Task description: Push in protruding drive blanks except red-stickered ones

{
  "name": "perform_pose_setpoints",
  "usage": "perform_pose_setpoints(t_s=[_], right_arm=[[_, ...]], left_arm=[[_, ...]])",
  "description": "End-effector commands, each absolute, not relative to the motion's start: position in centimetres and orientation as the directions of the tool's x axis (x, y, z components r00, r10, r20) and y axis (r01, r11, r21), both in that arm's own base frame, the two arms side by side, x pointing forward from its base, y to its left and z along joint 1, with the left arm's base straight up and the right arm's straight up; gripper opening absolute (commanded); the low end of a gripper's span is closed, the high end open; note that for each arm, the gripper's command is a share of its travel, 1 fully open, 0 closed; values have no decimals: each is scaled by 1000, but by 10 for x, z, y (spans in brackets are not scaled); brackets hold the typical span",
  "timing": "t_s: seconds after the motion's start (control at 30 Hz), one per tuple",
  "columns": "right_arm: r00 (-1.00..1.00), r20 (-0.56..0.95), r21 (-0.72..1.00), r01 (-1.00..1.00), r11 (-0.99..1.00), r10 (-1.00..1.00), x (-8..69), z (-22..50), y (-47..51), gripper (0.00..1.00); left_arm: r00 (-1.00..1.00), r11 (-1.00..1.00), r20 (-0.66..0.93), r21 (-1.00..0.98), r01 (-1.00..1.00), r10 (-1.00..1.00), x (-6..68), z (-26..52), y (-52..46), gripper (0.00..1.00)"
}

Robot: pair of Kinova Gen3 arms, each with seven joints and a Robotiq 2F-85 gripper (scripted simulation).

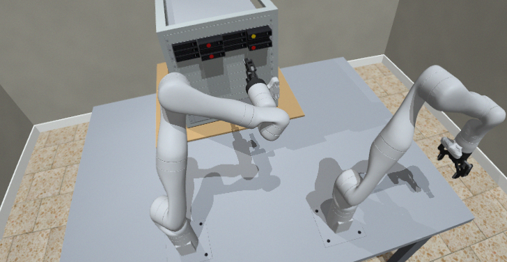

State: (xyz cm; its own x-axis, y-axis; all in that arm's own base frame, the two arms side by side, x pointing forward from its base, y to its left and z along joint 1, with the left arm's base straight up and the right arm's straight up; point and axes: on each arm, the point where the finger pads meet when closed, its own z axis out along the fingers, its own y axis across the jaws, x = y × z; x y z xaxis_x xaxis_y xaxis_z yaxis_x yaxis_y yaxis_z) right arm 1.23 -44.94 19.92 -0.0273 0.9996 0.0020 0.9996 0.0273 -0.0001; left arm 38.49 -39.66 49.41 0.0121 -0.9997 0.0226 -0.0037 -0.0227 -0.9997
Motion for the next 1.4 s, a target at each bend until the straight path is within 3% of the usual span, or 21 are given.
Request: perform_pose_setpoints(t_s=[0.0, 1.37], right_arm=[[-27, 0, 0, 1000, 27, 1000, 12, 200, -450, 1000], [-27, 0, 0, 1000, 27, 1000, 12, 200, -450, 1000]], left_arm=[[9, -15, 15, -1000, -1, -1000, 384, 494, -399, 1000], [3, -1, 1, -1000, 0, -1000, 384, 493, -402, 1000]])
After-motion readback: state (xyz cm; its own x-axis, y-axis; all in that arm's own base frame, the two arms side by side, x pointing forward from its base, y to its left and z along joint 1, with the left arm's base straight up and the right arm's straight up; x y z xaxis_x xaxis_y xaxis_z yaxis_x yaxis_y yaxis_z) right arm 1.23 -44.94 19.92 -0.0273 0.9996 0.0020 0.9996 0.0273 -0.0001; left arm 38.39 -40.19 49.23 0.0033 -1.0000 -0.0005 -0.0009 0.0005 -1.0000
